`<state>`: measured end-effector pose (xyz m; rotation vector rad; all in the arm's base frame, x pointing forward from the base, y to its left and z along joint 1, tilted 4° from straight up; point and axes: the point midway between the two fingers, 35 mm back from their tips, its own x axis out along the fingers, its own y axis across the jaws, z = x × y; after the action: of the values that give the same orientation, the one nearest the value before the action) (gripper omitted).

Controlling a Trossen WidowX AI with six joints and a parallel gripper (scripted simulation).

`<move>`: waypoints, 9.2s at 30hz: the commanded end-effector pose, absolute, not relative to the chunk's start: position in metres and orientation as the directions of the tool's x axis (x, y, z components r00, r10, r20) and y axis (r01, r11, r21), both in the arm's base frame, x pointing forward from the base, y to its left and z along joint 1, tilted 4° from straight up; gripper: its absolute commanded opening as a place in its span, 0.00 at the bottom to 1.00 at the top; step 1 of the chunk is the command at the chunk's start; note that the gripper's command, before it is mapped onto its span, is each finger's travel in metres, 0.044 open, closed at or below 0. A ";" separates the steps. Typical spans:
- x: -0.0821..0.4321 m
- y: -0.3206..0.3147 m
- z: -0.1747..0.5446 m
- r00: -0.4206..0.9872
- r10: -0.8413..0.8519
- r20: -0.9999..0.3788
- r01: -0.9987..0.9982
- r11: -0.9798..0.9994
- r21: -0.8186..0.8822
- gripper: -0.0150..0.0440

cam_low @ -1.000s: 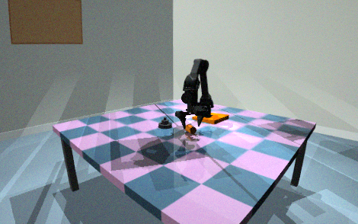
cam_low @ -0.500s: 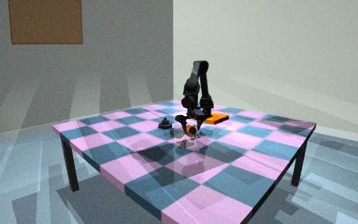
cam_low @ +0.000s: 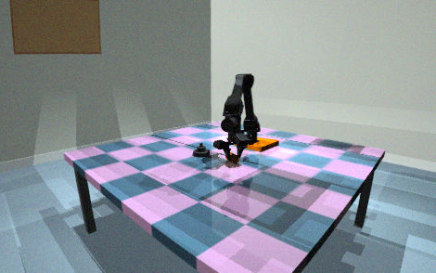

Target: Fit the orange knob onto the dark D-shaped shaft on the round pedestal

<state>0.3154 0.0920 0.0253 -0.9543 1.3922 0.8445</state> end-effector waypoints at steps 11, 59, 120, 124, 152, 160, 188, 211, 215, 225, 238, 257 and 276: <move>0.315 0.092 0.025 0.026 -0.053 -0.998 -0.916 0.399 -0.045 0.56; 0.295 0.047 0.044 0.312 0.630 -0.711 -0.915 0.402 -0.045 0.56; 0.285 0.026 0.040 0.379 0.819 -0.431 -0.915 0.402 -0.039 1.00; 0.285 0.026 0.040 0.379 0.819 -0.431 -0.915 0.402 -0.039 1.00; 0.284 0.036 0.141 0.019 -0.048 -0.999 -0.916 0.399 -0.037 1.00; 0.284 0.036 0.143 0.021 -0.064 -0.998 -0.916 0.398 -0.045 1.00; 0.284 0.036 0.142 0.021 -0.064 -0.998 0.128 0.990 -0.061 1.00; 0.285 0.032 0.086 0.020 -0.063 -0.998 0.130 0.990 -0.060 1.00; 0.286 0.032 0.080 0.019 -0.062 -0.998 0.132 0.990 -0.059 1.00; 0.287 0.031 0.064 0.020 -0.063 -0.998 0.131 0.990 -0.060 1.00; 0.287 0.030 0.043 0.020 -0.064 -0.998 0.129 0.990 -0.061 1.00; 0.286 0.028 0.026 0.021 -0.064 -0.998 0.128 0.990 -0.061 0.69; 0.293 0.032 0.058 0.022 -0.064 -0.998 0.129 0.990 -0.061 0.25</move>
<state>0.2888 0.0310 0.0435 0.0489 1.5569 -0.1475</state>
